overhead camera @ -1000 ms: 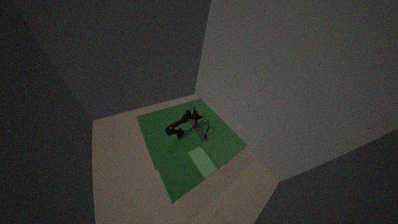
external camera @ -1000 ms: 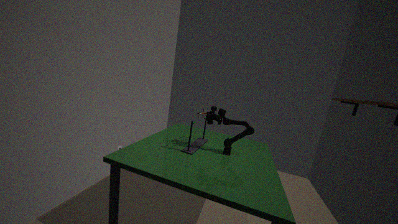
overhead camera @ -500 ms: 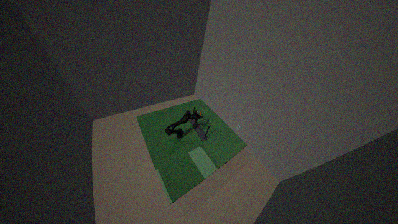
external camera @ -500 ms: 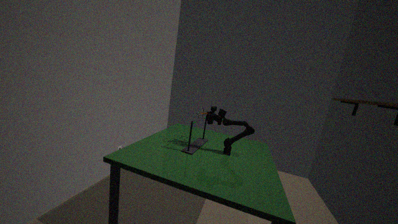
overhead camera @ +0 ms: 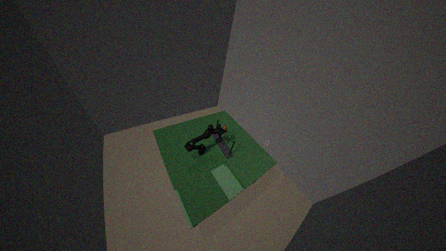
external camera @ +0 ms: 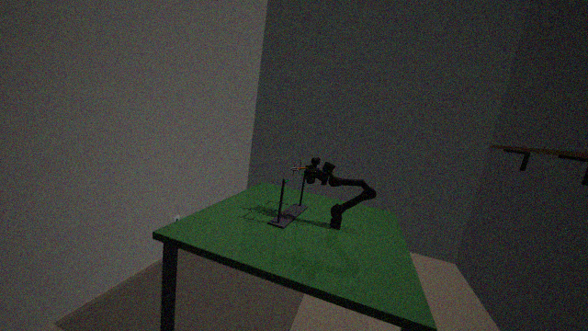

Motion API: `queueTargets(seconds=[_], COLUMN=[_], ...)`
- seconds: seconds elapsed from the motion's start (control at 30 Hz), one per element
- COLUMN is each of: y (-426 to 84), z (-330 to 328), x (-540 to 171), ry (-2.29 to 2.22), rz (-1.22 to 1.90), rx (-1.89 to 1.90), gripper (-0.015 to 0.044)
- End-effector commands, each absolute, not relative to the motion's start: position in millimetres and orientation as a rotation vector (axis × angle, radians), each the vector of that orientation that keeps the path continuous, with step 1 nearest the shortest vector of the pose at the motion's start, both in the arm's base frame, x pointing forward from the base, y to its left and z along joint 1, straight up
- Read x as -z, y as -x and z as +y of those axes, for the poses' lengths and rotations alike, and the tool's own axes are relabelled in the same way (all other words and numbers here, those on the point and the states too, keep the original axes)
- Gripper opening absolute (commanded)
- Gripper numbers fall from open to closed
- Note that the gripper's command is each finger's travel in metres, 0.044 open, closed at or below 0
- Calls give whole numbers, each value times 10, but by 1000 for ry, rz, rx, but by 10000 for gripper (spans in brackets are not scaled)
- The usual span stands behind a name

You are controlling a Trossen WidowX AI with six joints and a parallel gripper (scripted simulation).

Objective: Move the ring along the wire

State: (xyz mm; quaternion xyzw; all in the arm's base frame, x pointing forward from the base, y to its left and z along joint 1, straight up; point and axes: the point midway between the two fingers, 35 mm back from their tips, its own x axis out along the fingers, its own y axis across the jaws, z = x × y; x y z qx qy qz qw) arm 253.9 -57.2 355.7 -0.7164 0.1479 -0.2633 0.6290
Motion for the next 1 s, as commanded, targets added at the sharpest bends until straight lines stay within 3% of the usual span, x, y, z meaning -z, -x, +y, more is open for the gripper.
queueTargets(seconds=[0.0,0.97], y=[-2549,-2551], z=[-569,-606], x=[-3502,-3208], ry=[1661,1533], rz=[342,367], rx=[595,571], gripper=[-150,-150])
